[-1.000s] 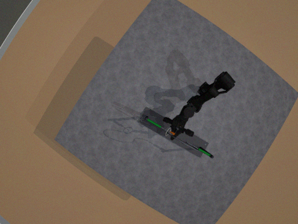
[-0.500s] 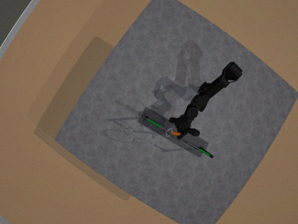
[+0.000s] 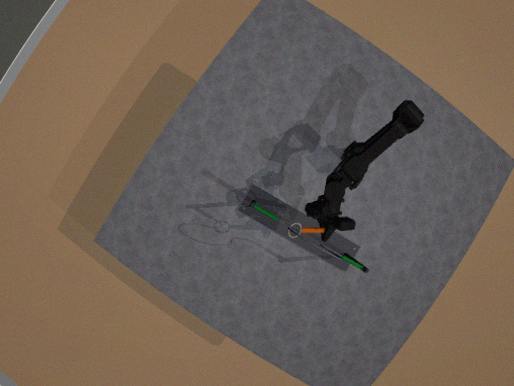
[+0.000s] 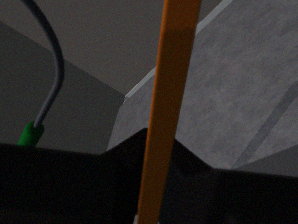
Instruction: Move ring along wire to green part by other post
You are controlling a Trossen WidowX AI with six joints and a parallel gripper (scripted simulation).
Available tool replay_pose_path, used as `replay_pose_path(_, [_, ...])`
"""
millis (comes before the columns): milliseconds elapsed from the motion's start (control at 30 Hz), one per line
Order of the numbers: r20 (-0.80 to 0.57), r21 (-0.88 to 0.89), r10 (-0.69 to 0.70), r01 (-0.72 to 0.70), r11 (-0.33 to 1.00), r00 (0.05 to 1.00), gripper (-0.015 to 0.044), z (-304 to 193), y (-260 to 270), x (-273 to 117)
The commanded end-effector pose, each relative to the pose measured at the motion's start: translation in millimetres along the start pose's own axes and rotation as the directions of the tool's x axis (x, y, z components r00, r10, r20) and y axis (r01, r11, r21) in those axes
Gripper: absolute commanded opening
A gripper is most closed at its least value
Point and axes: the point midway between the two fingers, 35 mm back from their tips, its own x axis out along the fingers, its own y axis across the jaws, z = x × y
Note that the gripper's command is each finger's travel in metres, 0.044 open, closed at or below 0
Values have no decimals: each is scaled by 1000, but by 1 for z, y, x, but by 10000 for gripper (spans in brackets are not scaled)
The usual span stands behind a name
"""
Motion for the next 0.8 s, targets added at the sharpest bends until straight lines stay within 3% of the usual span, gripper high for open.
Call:
replay_pose_path(0, [-47,66,40,-37,997,998,-150,1,15,-8])
replay_pose_path(200, [-122,192,121,-96,977,985,-150,4,36,-20])
replay_pose_path(767, [-74,452,277,-215,865,958,-150,19,79,-29])
